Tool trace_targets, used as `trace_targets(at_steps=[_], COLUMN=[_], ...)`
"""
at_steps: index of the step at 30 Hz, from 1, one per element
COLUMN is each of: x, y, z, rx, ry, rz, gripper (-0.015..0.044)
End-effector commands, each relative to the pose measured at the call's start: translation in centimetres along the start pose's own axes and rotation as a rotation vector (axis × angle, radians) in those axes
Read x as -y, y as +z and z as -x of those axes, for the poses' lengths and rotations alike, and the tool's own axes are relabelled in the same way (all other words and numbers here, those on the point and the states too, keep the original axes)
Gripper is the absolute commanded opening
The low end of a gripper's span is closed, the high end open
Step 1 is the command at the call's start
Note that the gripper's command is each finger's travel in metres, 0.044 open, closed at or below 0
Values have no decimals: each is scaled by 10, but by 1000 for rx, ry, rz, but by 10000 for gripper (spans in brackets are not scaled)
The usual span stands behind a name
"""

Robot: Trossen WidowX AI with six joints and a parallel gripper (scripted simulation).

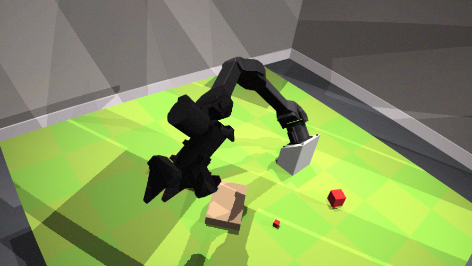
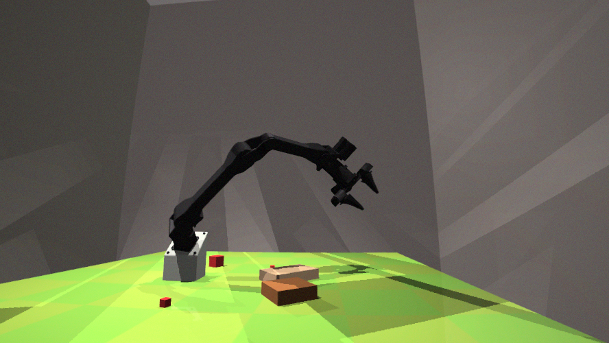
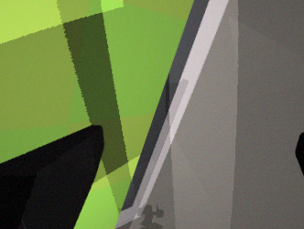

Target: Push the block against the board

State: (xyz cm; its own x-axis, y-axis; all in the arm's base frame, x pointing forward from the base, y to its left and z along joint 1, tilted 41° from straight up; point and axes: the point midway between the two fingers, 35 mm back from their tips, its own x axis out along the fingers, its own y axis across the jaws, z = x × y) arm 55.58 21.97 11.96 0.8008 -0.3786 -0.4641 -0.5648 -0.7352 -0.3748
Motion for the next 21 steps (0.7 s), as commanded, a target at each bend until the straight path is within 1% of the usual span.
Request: trace_targets(at_steps=[1,5,15,21], x=[0,-7,-53,-83], y=[0,4,26,37], z=[0,-3,-20,-26], rx=[0,13,70,76], ry=[0,21,184,295], rz=[0,-37,-289,-442], gripper=[374,269,6,0])
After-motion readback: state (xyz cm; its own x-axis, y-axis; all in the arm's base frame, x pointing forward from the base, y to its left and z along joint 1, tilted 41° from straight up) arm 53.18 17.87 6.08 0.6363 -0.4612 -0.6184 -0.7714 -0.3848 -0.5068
